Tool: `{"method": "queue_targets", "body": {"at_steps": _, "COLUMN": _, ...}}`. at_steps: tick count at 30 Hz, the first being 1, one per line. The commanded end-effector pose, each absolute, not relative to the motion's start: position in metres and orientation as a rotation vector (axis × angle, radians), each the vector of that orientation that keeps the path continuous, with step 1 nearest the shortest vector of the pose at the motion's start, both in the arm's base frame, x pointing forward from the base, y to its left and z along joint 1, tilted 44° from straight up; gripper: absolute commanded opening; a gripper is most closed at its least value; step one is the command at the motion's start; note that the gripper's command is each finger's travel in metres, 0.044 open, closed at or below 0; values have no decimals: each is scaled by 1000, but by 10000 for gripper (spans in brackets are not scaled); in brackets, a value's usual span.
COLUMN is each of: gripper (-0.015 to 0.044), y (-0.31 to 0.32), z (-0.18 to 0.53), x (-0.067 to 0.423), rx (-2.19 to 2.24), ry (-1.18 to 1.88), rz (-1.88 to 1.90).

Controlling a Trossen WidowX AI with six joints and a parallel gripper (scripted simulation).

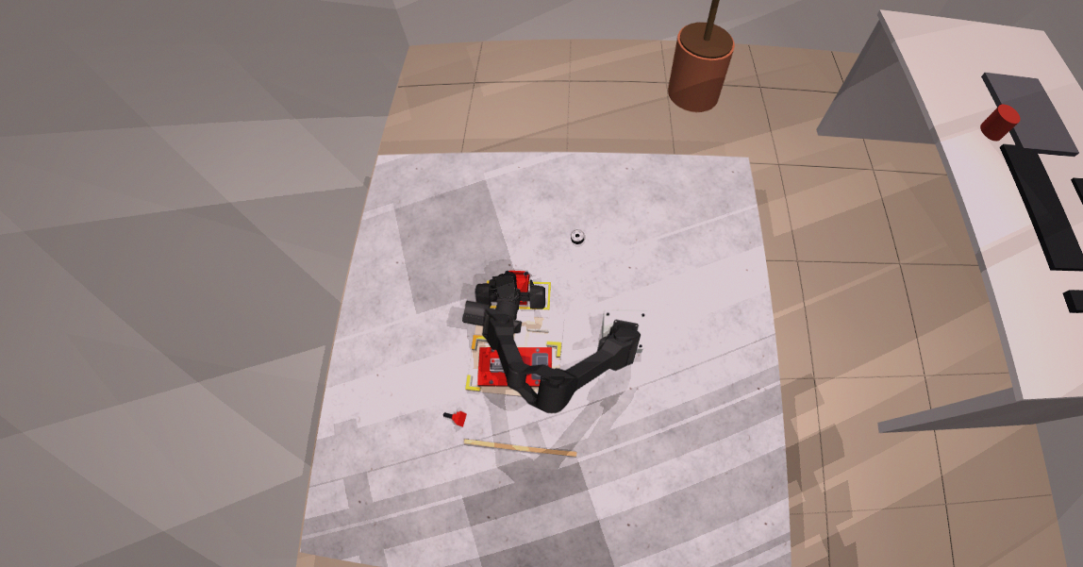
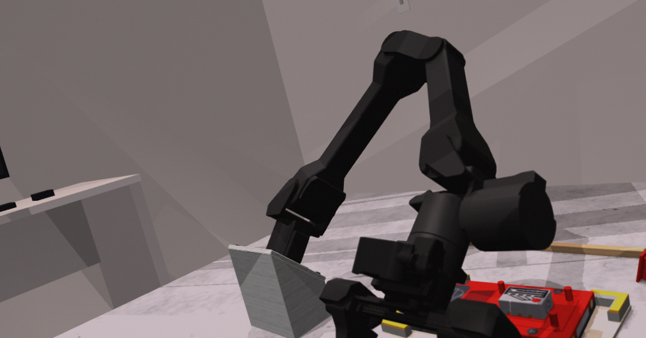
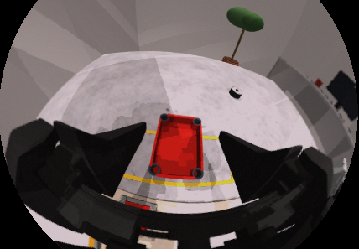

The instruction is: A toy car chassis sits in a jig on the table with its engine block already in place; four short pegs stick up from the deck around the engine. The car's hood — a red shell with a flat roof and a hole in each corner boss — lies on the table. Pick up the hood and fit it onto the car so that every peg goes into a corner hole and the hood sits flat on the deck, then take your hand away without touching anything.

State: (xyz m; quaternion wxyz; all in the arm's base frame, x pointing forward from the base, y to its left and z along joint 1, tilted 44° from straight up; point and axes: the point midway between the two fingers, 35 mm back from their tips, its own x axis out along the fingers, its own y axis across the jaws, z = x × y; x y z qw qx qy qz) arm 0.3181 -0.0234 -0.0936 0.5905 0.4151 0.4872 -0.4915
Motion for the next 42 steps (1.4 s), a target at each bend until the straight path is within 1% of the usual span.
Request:
{"method": "queue_targets", "body": {"at_steps": 1, "gripper": 440, "y": -23, "z": -97, "x": 317, "rx": 962, "ry": 1132, "rz": -1153}}
{"method": "queue_targets", "body": {"at_steps": 42, "gripper": 440, "y": -5, "z": -113, "x": 317, "rx": 966, "ry": 1128, "rz": -1149}}
